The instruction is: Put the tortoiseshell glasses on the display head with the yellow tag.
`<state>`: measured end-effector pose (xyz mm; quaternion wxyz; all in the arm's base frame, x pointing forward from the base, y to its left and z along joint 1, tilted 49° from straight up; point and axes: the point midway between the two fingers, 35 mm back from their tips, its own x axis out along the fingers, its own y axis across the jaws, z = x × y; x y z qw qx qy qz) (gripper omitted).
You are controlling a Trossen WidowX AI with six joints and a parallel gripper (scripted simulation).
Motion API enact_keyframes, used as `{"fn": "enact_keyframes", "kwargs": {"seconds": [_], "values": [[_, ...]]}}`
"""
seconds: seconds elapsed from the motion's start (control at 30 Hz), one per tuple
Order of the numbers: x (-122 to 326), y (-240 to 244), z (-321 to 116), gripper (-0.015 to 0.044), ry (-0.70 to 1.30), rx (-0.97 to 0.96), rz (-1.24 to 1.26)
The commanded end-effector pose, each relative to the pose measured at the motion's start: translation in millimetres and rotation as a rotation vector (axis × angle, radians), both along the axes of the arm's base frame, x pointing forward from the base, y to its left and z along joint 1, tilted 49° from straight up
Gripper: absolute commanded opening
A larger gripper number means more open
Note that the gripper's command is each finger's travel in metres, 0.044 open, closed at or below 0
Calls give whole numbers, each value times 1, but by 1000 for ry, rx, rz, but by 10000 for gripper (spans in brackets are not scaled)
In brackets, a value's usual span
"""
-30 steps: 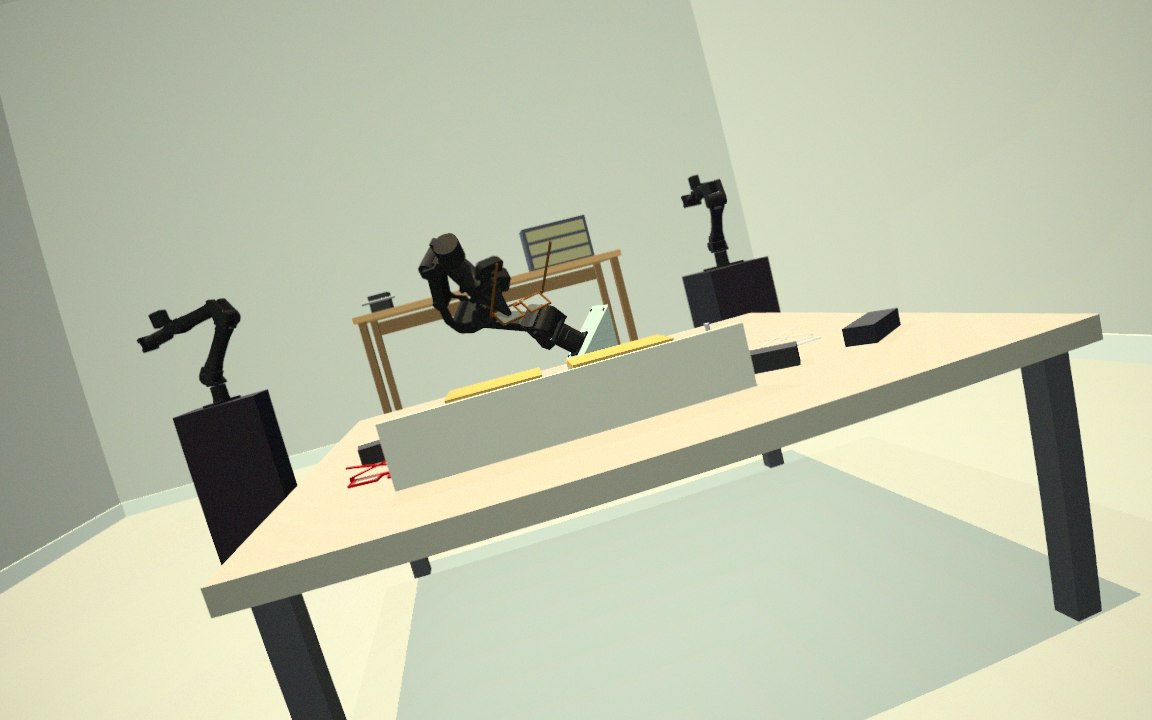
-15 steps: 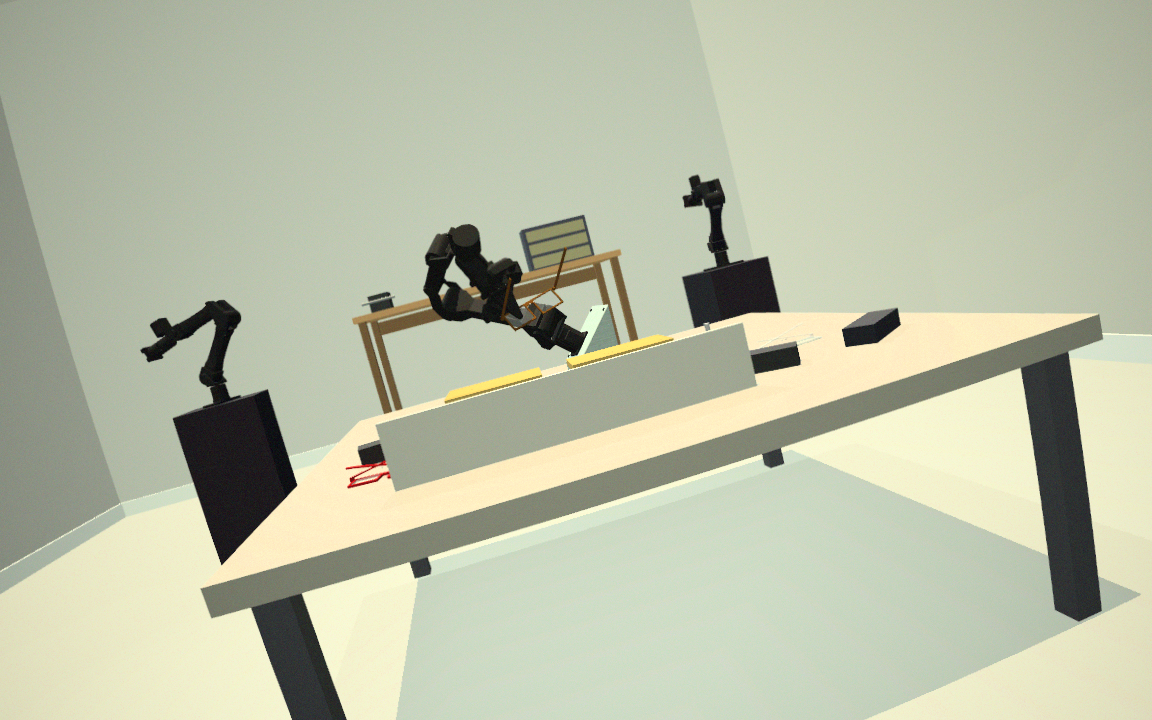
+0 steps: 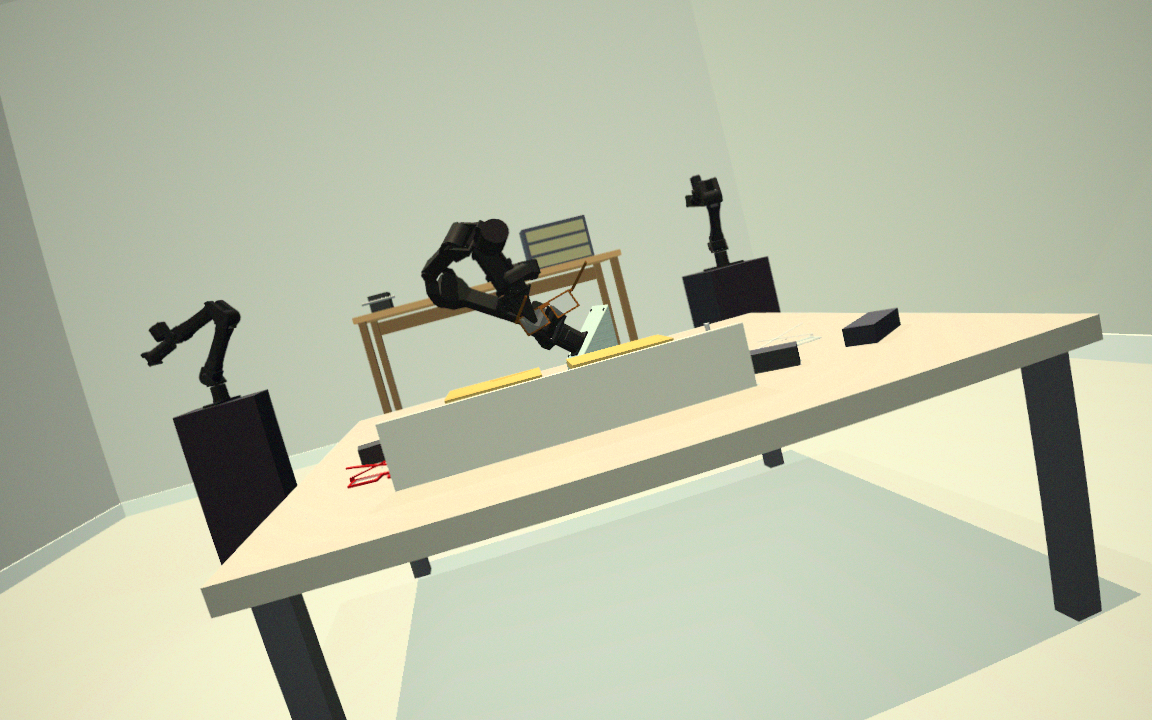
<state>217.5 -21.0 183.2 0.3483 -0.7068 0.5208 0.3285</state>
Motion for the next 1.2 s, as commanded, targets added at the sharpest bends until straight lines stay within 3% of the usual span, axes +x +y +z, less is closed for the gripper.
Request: {"fn": "enact_keyframes", "kwargs": {"seconds": [0.0, 1.17], "values": [[10, 2, -10, 0, 18, -27, -66], [49, 10, -96, 0, 55, -262, -414]]}}
